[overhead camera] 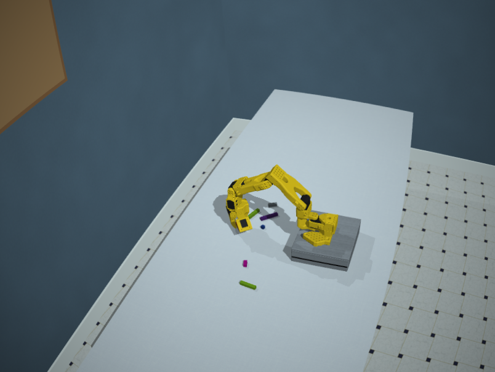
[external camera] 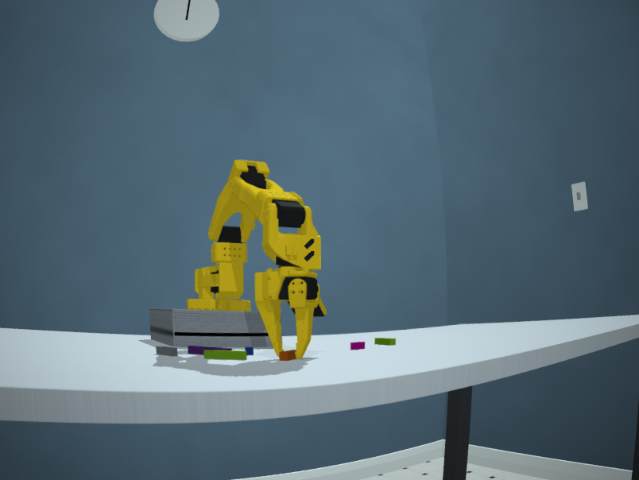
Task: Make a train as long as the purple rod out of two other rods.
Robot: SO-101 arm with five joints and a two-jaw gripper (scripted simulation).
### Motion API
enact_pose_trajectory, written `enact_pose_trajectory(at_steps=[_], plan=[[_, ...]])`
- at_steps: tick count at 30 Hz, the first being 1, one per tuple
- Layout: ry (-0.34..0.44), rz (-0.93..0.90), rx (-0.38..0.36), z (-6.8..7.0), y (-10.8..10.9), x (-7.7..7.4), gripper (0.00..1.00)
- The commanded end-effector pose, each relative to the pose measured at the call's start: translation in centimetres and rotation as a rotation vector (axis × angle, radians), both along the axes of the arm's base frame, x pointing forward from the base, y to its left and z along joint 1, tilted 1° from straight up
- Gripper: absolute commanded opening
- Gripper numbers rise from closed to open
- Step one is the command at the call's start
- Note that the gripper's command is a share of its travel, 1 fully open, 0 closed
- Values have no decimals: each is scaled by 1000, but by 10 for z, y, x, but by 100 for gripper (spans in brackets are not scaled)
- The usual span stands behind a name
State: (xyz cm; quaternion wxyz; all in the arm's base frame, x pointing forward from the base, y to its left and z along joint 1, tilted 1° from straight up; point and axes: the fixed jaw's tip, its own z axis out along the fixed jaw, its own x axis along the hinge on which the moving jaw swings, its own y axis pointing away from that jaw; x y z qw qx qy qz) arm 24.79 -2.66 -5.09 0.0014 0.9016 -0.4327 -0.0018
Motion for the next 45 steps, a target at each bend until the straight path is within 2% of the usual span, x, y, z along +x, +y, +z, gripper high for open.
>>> enact_pose_trajectory(at_steps=[1,17,45], plan=[[22,-5,3,-5,-1,-5,7],[22,-5,3,-5,-1,-5,0],[22,-5,3,-5,-1,-5,0]])
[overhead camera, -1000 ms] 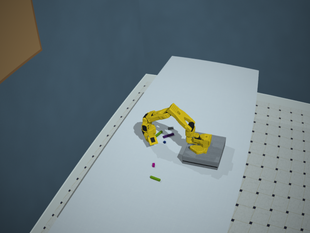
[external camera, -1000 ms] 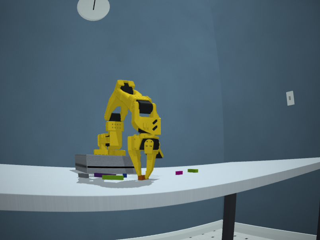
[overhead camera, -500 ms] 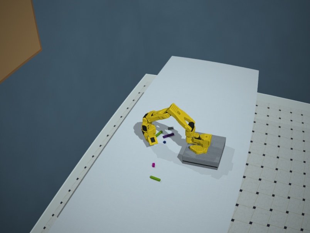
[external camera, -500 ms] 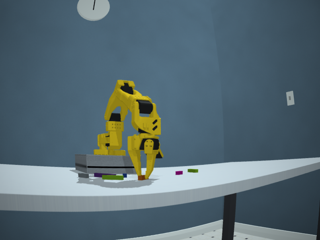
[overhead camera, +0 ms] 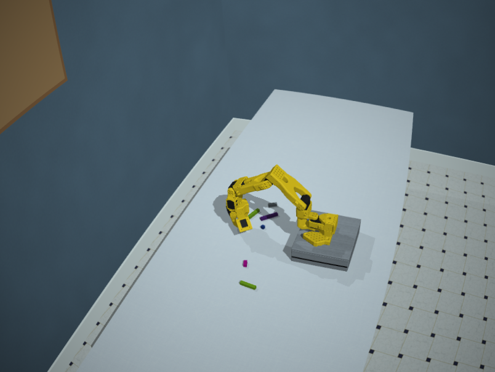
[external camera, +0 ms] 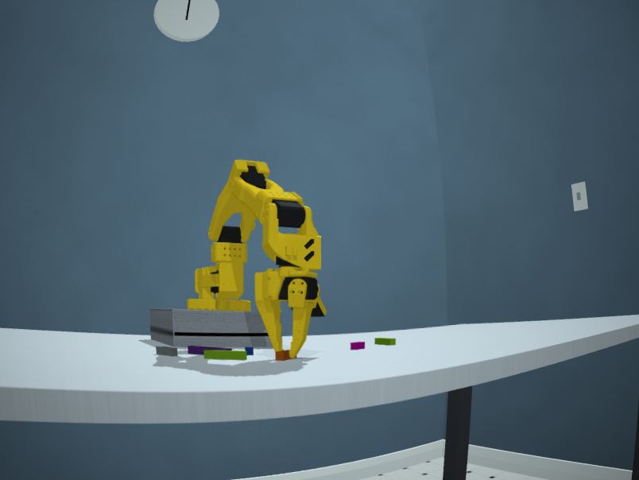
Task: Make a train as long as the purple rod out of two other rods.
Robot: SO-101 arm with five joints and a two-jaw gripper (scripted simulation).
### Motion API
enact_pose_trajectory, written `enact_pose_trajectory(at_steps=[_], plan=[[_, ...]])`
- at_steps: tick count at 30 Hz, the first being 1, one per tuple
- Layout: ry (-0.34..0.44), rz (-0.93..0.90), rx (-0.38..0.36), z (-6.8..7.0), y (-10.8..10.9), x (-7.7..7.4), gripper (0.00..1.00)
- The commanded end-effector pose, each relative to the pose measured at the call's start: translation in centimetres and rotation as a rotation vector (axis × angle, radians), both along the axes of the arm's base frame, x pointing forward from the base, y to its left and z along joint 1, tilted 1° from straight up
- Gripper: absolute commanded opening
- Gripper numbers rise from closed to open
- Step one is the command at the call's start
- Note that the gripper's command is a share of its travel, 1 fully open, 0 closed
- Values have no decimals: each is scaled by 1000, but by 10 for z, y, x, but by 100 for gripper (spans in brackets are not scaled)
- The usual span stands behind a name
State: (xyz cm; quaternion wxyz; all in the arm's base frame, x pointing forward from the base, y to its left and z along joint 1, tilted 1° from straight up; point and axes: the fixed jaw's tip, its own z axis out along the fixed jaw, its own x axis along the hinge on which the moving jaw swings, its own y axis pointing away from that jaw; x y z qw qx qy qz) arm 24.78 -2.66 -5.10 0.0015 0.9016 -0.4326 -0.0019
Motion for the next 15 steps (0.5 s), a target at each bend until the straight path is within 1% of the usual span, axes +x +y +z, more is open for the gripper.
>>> enact_pose_trajectory(at_steps=[1,5,11,13,15], plan=[[22,-5,3,-4,-1,-5,0],[22,-5,3,-1,-1,-4,0],[22,-5,3,11,-1,-2,0],[22,-5,3,11,-1,-2,0],[22,-5,3,15,0,-2,0]])
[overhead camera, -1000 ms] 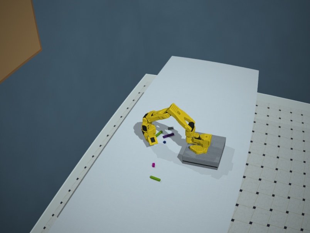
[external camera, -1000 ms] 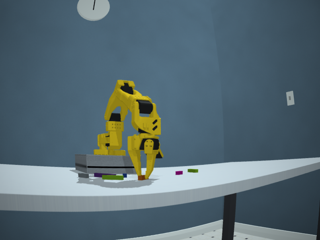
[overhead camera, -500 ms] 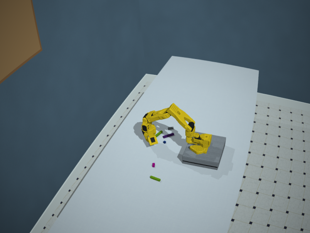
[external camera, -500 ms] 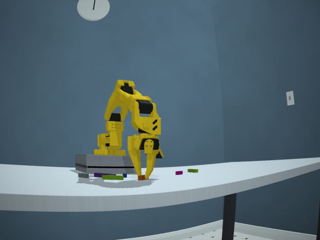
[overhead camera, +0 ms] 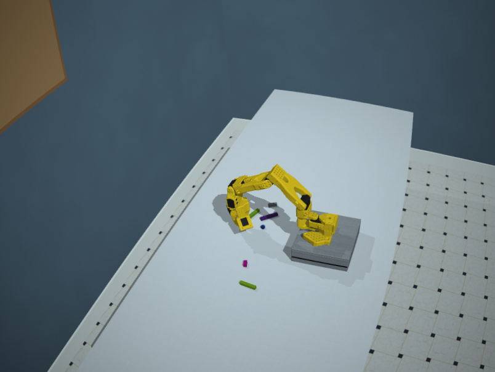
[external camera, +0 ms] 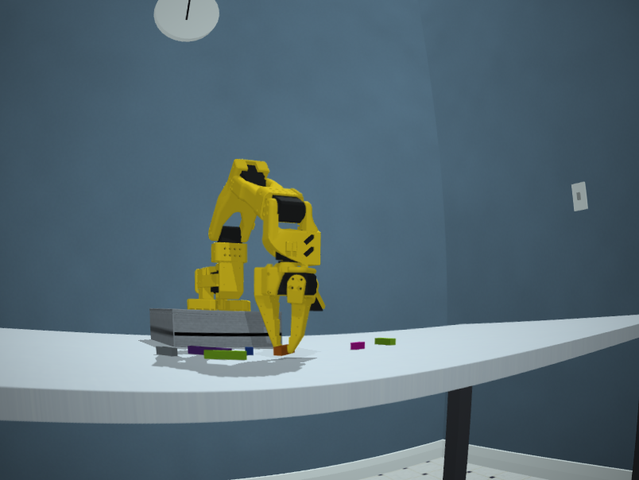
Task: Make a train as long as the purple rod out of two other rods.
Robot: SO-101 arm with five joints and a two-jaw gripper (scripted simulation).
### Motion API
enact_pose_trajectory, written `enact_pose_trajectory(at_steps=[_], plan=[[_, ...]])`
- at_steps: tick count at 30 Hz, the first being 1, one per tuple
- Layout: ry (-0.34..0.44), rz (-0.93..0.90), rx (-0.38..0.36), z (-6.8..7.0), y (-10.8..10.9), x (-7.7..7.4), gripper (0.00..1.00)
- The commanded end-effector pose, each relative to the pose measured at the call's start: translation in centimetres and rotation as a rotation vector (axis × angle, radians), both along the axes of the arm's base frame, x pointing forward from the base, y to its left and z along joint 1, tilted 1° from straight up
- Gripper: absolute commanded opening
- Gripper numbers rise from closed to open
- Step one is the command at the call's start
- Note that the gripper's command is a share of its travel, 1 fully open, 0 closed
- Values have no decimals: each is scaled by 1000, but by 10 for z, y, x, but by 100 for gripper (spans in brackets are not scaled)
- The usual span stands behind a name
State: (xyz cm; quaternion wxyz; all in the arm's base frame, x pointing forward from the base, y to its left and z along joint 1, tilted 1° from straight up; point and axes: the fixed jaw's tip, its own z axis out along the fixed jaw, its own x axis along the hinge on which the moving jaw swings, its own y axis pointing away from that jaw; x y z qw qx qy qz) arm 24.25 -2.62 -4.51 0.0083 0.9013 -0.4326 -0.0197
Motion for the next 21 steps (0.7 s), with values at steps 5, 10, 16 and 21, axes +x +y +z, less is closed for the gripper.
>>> enact_pose_trajectory(at_steps=[5,10,16,21], plan=[[-16,-5,0,20,0,4,0],[-16,-5,0,25,0,5,0],[-16,-5,0,26,0,5,0],[-16,-10,0,26,2,4,0]])
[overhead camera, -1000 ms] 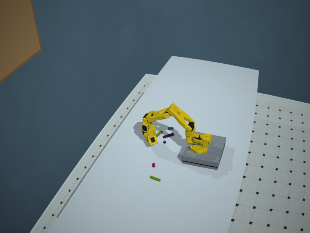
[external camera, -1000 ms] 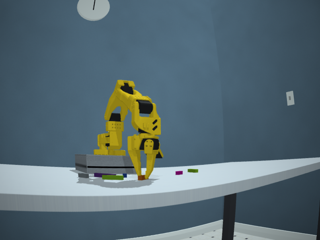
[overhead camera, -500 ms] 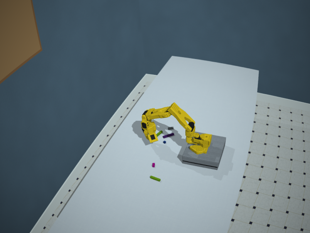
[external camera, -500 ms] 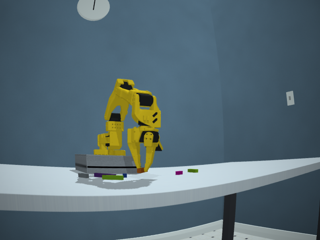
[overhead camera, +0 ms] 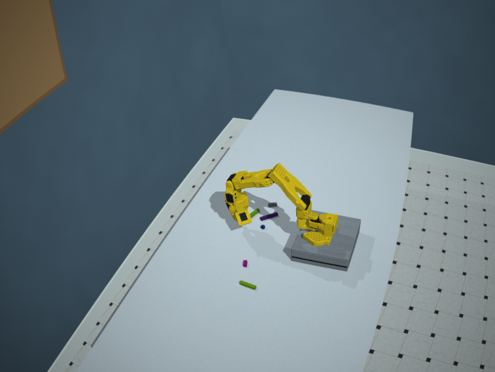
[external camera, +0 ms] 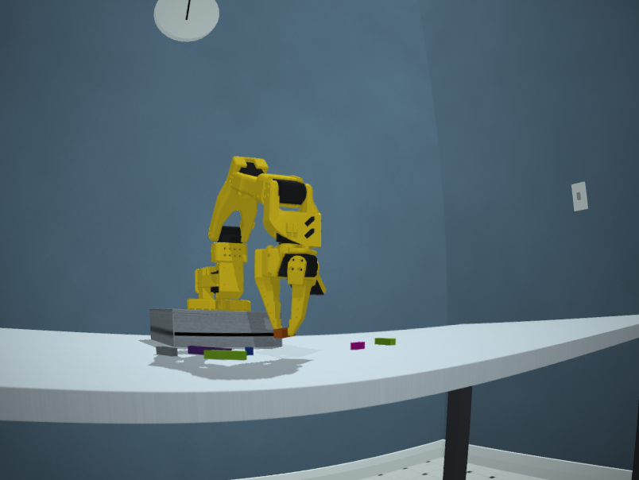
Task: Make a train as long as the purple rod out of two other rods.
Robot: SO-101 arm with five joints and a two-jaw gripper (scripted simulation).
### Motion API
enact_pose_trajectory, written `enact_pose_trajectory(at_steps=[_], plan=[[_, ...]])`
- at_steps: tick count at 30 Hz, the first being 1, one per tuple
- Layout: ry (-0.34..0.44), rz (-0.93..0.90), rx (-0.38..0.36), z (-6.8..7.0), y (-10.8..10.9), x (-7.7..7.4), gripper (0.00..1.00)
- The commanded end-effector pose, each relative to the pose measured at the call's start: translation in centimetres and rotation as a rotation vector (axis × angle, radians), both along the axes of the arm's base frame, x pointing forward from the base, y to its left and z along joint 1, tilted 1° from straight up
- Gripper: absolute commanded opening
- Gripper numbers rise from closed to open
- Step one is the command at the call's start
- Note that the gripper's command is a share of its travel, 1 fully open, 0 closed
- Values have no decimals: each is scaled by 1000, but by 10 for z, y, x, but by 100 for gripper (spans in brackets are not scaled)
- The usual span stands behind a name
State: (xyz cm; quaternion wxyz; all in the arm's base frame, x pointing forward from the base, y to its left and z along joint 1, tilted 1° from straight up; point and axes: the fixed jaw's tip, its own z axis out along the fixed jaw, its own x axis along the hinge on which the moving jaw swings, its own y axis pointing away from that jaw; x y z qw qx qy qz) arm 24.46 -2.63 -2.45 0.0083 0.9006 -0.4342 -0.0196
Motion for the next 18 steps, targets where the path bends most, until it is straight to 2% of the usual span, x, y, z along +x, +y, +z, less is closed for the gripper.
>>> enact_pose_trajectory(at_steps=[1,9,11,18], plan=[[-16,-9,-1,5,3,2,0],[-16,-76,-5,5,26,-3,0],[-16,-76,-5,5,26,-3,0],[-17,-184,-13,3,60,-18,0]])
